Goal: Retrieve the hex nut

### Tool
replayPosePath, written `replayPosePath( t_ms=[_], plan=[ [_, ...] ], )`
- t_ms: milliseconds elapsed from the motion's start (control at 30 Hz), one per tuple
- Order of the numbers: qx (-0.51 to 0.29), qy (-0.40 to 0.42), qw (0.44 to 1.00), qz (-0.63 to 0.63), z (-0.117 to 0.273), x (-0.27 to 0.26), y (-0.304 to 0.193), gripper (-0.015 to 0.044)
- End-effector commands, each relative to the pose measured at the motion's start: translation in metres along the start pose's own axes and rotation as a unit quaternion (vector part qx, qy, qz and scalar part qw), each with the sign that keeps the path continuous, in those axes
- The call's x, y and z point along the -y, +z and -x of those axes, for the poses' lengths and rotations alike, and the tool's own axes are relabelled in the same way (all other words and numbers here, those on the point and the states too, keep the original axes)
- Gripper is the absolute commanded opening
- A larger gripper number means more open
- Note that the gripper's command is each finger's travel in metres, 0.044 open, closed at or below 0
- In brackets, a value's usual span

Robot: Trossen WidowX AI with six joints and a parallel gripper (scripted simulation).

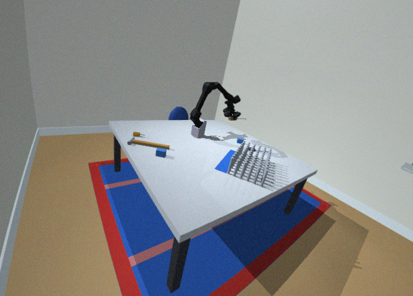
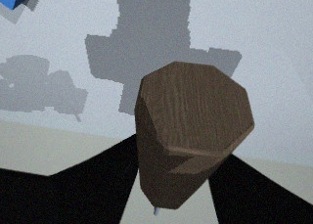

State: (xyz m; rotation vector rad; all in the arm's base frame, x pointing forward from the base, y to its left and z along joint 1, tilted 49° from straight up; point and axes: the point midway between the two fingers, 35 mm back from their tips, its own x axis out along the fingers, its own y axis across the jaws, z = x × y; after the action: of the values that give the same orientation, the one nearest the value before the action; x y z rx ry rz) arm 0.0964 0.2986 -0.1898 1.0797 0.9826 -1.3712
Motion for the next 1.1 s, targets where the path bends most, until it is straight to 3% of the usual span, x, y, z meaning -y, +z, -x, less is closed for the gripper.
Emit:
replayPosePath(
  t_ms=[0,500,1067],
  plan=[
    [-0.015,0.007,1.000,-0.013,0.015,-0.012,-0.004,0.0000],
    [-0.046,0.058,0.993,-0.087,0.085,-0.089,0.027,0.0000],
    [-0.061,0.123,0.975,-0.177,0.152,-0.160,0.097,0.0000]
  ],
)
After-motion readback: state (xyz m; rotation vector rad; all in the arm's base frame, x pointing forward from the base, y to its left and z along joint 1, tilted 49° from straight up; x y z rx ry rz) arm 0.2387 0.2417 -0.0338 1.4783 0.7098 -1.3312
